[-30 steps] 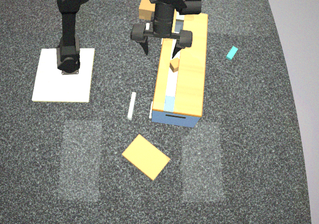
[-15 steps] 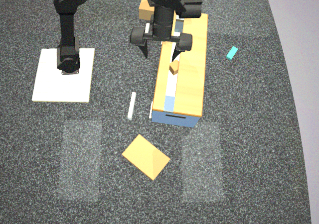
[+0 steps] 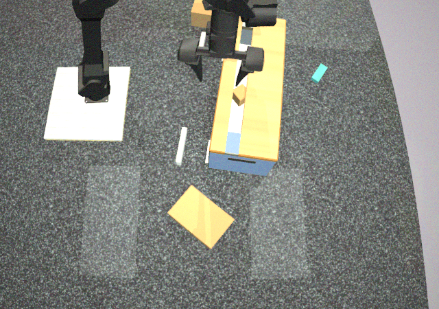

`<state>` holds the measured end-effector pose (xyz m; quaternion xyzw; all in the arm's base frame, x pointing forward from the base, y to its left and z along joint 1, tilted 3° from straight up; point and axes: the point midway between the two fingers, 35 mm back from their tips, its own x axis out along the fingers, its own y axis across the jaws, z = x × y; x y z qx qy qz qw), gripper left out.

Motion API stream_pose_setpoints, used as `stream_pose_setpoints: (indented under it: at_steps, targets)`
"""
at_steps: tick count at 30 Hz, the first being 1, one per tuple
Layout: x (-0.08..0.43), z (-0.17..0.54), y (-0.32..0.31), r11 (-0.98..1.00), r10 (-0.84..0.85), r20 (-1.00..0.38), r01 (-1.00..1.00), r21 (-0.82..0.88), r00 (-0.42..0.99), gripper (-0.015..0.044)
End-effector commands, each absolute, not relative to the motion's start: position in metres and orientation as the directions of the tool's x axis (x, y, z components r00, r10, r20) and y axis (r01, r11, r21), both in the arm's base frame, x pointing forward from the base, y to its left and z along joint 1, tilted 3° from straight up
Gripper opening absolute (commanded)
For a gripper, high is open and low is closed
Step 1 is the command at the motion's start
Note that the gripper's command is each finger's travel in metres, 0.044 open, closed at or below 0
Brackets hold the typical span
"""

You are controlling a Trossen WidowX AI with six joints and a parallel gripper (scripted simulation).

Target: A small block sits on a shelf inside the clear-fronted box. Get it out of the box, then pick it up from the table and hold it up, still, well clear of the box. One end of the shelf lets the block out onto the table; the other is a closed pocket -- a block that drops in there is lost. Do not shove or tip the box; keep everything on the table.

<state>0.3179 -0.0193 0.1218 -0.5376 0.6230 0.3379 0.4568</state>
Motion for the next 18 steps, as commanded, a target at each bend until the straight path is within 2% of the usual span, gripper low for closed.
stream_pose_setpoints:
  at_steps: [1, 18]
  targets:
    - [0.32, 0.121, -0.016, 0.195, -0.365, -0.931, -0.979, -0.067, -0.009, 0.04]
    - [0.317, 0.121, -0.029, 0.194, -0.366, -0.93, -0.979, -0.067, -0.009, 0.04]
